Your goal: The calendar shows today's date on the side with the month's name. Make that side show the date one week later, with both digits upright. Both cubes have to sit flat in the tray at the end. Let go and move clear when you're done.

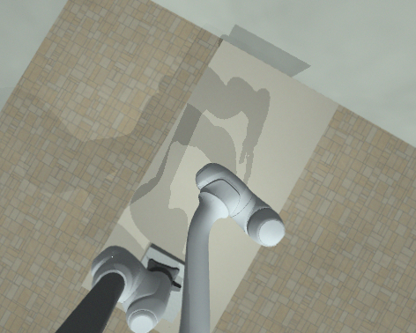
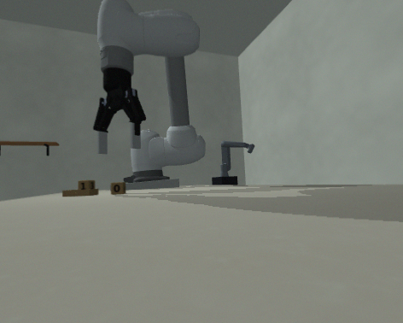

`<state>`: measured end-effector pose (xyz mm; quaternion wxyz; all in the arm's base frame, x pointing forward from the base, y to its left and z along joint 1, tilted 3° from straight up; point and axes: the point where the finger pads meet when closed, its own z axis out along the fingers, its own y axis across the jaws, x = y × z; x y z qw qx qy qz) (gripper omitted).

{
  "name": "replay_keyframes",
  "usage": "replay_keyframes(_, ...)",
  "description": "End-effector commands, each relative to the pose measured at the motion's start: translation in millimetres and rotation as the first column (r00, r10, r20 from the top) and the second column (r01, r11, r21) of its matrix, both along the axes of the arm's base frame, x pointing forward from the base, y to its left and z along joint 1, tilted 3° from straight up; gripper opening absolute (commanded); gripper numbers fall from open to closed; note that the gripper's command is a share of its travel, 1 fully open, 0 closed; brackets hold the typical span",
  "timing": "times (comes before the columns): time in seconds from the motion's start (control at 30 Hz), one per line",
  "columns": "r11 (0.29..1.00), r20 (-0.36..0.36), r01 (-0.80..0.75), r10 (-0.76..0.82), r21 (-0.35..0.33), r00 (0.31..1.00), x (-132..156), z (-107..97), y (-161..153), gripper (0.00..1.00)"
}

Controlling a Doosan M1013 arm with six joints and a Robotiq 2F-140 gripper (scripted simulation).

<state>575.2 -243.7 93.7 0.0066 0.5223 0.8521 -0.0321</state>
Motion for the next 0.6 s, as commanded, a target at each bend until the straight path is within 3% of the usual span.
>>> replay_keyframes(0.0,0.985,-0.004,-0.172,0.172,0.015,0.985,0.0,-0.8,0.0,1.00)
replay_keyframes(0.13,0.944,-0.012,-0.330,0.330,0.020,0.944,-0.1,-1.7,-0.1,1.00)
replay_keyframes(0.23,0.932,-0.013,-0.361,0.361,0.021,0.933,-0.1,-1.9,-0.1,1.00)
replay_keyframes(0.33,0.858,-0.019,-0.513,0.514,0.028,0.858,-0.1,-2.8,-0.1,1.00)
replay_keyframes(0.47,0.796,-0.023,-0.605,0.606,0.033,0.795,-0.1,-3.4,-0.1,1.00)
replay_keyframes(0.57,0.786,-0.023,-0.618,0.619,0.033,0.785,-0.1,-3.5,-0.1,1.00)
